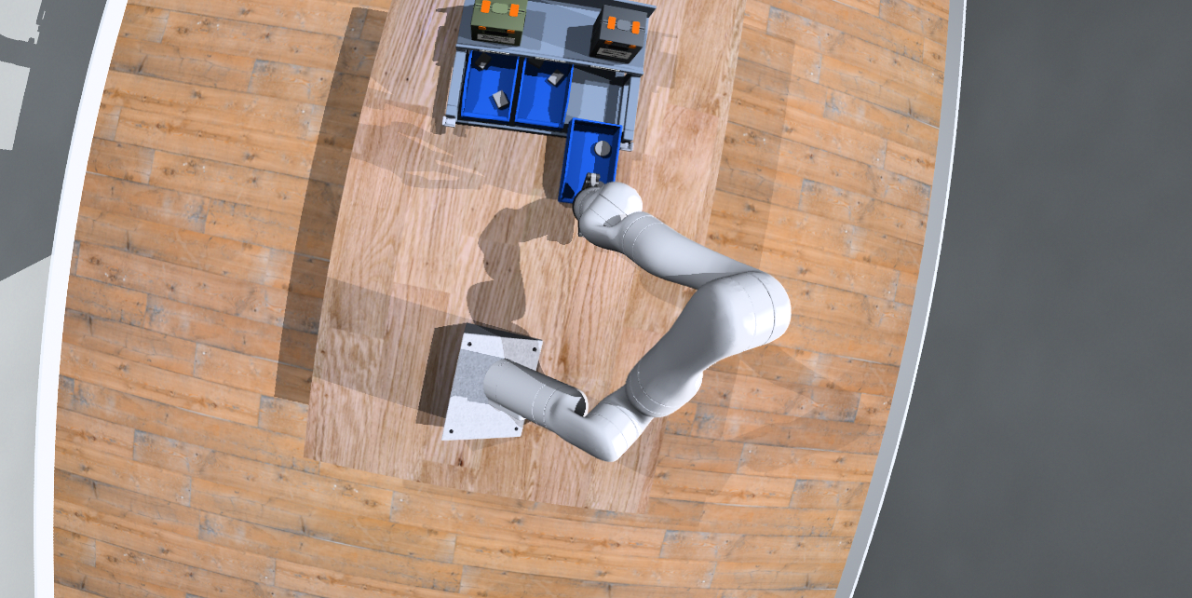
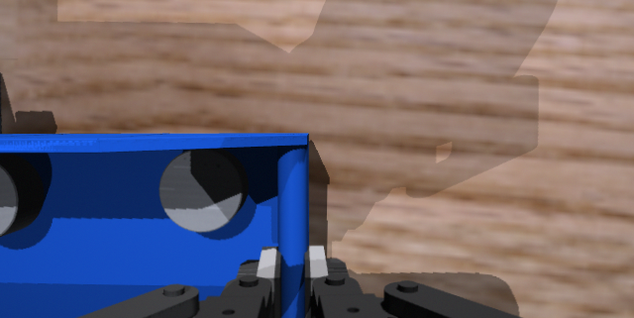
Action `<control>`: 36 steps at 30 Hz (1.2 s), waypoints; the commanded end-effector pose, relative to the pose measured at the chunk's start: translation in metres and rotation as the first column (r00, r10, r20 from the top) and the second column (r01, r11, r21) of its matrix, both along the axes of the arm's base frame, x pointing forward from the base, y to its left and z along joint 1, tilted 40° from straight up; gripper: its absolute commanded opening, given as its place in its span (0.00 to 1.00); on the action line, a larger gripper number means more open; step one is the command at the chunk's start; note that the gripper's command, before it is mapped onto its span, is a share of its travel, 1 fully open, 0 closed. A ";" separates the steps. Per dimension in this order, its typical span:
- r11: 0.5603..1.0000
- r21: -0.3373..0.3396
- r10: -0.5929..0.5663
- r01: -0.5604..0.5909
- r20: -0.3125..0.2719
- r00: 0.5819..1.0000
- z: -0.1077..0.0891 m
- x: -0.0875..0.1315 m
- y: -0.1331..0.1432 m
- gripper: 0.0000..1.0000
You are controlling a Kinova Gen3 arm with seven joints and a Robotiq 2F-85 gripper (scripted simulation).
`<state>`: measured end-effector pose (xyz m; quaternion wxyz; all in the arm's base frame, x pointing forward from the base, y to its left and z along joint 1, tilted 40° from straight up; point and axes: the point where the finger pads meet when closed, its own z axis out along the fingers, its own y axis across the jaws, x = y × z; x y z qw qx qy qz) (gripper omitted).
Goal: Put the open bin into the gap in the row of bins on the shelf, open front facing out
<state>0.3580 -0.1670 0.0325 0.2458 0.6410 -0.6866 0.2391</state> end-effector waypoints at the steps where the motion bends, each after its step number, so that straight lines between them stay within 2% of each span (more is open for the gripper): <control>1: 1.000 0.001 0.002 -0.002 0.003 1.000 0.001 0.001 0.001 0.10; 36: 1.000 0.001 0.002 -0.002 0.003 1.000 0.015 0.005 0.013 0.10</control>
